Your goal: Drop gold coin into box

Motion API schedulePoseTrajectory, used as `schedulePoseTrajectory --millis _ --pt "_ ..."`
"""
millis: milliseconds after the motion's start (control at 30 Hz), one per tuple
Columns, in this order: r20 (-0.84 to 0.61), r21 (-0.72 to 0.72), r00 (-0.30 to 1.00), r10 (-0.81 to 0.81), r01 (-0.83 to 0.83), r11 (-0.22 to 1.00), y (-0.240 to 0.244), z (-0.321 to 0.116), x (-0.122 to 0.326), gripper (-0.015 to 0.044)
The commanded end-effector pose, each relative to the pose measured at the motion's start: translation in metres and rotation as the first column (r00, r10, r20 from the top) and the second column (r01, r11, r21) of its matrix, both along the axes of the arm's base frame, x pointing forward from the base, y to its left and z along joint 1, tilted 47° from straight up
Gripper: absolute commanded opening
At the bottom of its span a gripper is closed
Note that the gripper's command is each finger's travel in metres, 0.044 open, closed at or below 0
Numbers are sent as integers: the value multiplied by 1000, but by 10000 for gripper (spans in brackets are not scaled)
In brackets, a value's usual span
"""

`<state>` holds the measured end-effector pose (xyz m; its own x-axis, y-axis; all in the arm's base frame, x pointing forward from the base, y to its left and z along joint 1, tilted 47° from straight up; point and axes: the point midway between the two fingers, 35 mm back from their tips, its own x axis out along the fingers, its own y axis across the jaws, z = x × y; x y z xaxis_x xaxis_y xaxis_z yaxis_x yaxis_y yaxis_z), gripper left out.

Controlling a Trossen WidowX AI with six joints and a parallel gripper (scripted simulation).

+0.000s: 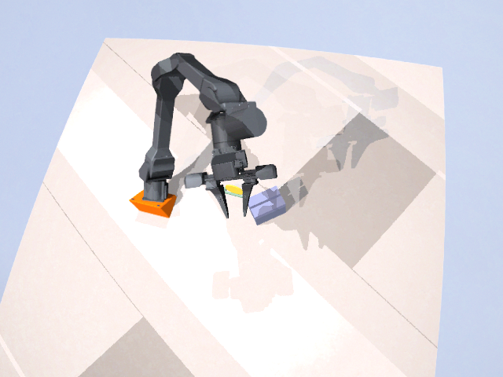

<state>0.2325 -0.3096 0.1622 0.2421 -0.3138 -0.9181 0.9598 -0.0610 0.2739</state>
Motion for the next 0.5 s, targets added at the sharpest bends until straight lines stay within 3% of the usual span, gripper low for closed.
schedulePoseTrajectory --millis 0,233,400,467 --pt "-13 217 877 481 -467 857 76 -29 -1 161" --pt "230 336 515 826 -838 429 163 -38 -5 161" --pt "467 248 201 861 -965 91 221 -29 -13 161" --pt "522 203 125 844 -979 19 235 -25 -15 161"
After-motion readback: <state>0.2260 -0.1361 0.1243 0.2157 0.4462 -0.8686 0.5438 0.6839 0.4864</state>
